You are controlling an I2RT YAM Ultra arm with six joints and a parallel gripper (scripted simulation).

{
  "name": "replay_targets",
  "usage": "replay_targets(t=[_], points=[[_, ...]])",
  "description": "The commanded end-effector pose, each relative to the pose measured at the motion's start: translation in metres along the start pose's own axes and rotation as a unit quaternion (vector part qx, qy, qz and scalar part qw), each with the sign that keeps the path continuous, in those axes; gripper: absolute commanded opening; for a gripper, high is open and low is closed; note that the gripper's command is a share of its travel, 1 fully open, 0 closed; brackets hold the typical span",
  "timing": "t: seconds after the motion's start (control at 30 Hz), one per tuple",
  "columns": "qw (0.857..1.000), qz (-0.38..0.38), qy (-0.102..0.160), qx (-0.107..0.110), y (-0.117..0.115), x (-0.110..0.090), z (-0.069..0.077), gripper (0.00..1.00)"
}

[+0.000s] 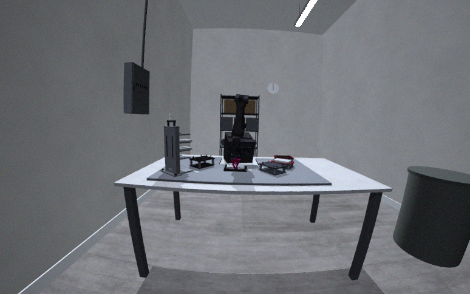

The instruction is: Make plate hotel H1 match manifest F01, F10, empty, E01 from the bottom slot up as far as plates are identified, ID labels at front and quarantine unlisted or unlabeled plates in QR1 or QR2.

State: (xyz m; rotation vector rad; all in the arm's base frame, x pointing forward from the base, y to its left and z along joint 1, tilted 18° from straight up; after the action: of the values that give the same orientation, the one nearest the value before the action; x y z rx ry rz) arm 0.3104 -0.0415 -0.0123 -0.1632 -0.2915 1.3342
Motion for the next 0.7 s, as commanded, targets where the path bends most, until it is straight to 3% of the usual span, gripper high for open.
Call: replay_targets(t=[0.0, 0.1, 0.67], points=[[1.0, 0.0, -0.001, -0.004, -0.002, 0.0, 0.002, 1.0], [1.0, 0.0, -0.001, -0.004, -0.002, 0.0, 0.002, 1.0], [1.0, 0.0, -0.001, -0.004, -0.002, 0.0, 0.052, 1.0]])
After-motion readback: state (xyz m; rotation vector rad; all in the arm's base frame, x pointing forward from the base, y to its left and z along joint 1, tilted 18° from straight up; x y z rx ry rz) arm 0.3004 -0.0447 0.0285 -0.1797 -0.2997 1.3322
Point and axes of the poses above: the point where the finger pads meet when closed, its own z axis back along the fingers, its own y axis across the jaws, x = y × z, the point moved 9 cm from there along z, back along the fingers, and after that the axes turned 8 degrees about -z, right-handed, at the moved point
